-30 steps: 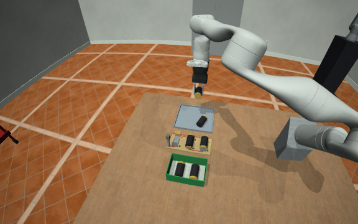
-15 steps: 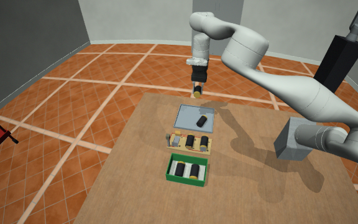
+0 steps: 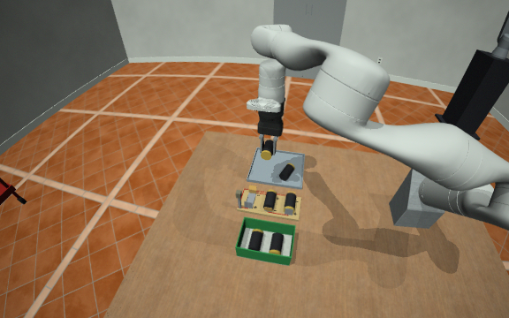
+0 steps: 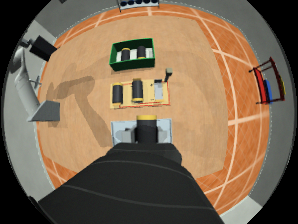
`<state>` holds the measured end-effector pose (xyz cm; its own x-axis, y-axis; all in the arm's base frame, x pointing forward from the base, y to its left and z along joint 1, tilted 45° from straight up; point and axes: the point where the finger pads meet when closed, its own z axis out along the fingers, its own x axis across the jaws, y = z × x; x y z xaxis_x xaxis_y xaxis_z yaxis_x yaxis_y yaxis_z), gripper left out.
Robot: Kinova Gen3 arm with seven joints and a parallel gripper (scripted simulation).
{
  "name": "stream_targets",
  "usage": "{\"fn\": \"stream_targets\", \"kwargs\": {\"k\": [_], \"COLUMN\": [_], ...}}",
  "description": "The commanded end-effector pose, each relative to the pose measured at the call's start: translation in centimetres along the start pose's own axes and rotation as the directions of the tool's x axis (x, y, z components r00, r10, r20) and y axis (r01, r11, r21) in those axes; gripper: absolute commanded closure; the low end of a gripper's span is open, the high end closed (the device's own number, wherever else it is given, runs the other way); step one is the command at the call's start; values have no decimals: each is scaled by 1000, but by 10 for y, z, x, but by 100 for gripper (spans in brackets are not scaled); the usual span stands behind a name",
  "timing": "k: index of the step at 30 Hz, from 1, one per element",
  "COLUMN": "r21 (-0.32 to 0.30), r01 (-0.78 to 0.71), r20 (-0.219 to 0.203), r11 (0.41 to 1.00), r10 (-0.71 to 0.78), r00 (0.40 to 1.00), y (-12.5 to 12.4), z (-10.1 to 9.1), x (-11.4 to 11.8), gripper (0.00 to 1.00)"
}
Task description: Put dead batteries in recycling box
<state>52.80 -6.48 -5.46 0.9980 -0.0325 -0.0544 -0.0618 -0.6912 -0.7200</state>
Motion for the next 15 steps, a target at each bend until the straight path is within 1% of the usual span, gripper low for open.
{"fn": "stream_targets", "kwargs": {"k": [1,2,5,8,11,15], "r21": [-14,-14,-14,-14,-14,-14], "r01": [45,45,45,45,45,45], "r20": [-5,-5,-5,-5,-5,-5], "r11": [999,999,999,999,999,999], "r10": [-45,-45,-45,-45,-45,-45], "r00": [999,999,999,999,999,999], "y": [-42,-42,-74,-94,-104,-106], "z": [-5,-5,-5,-5,-5,-5], "x": [16,16,23,28,30,31], "gripper": [43,43,43,43,43,43]}}
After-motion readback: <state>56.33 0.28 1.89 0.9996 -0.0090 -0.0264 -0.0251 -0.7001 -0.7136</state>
